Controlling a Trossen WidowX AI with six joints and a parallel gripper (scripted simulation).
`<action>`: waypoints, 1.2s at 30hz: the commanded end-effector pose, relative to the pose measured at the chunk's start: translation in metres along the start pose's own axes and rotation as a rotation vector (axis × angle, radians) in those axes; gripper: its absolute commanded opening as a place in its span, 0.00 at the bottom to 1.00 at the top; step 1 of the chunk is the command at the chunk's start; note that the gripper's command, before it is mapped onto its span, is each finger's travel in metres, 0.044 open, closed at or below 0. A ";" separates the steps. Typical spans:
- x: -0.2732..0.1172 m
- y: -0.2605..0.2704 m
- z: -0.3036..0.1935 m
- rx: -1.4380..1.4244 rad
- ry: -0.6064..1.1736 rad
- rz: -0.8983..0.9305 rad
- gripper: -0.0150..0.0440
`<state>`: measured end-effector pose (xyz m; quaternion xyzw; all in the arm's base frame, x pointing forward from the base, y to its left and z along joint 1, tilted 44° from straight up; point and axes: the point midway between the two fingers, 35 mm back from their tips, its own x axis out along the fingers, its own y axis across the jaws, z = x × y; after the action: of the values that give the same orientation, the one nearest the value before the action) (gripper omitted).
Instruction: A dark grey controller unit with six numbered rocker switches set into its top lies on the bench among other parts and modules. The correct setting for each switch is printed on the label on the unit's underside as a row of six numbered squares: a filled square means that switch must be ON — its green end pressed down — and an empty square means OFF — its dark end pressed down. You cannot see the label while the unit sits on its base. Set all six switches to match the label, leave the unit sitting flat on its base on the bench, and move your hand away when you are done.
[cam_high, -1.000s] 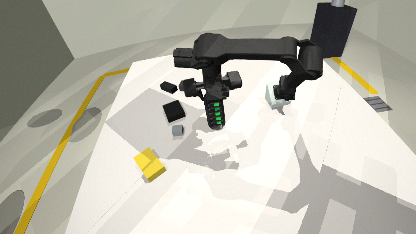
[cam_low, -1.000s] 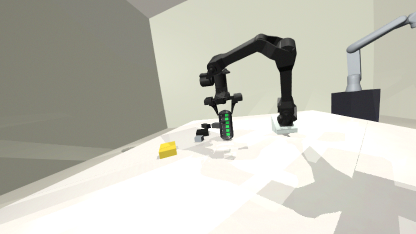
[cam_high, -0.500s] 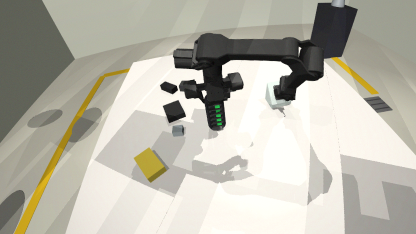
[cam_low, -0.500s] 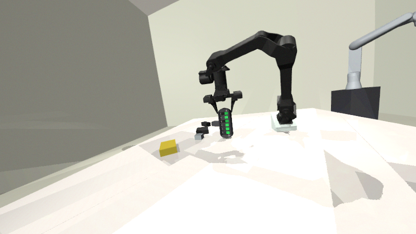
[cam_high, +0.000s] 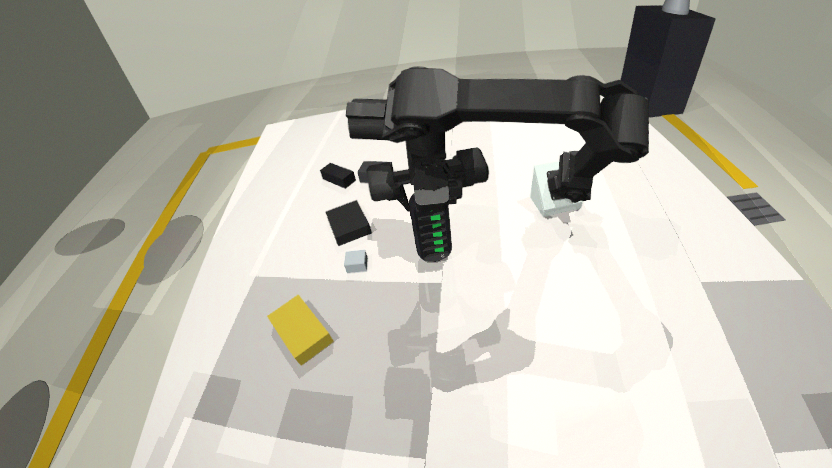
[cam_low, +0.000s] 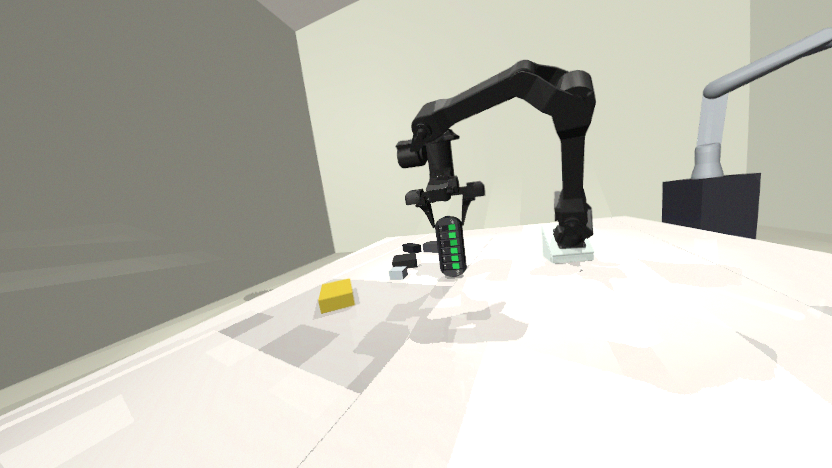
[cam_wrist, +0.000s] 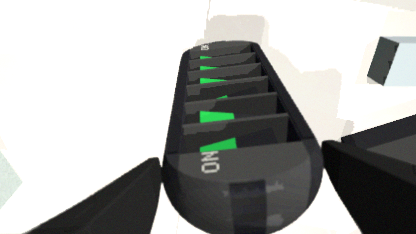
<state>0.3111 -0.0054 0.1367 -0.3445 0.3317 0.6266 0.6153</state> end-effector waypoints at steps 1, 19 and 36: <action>0.003 0.000 0.010 -0.007 -0.027 0.009 0.83; 0.002 0.000 0.023 -0.007 -0.070 0.009 0.83; 0.002 0.001 0.036 -0.007 -0.112 0.009 0.83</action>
<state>0.3108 0.0177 0.1534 -0.3146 0.3008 0.6413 0.6319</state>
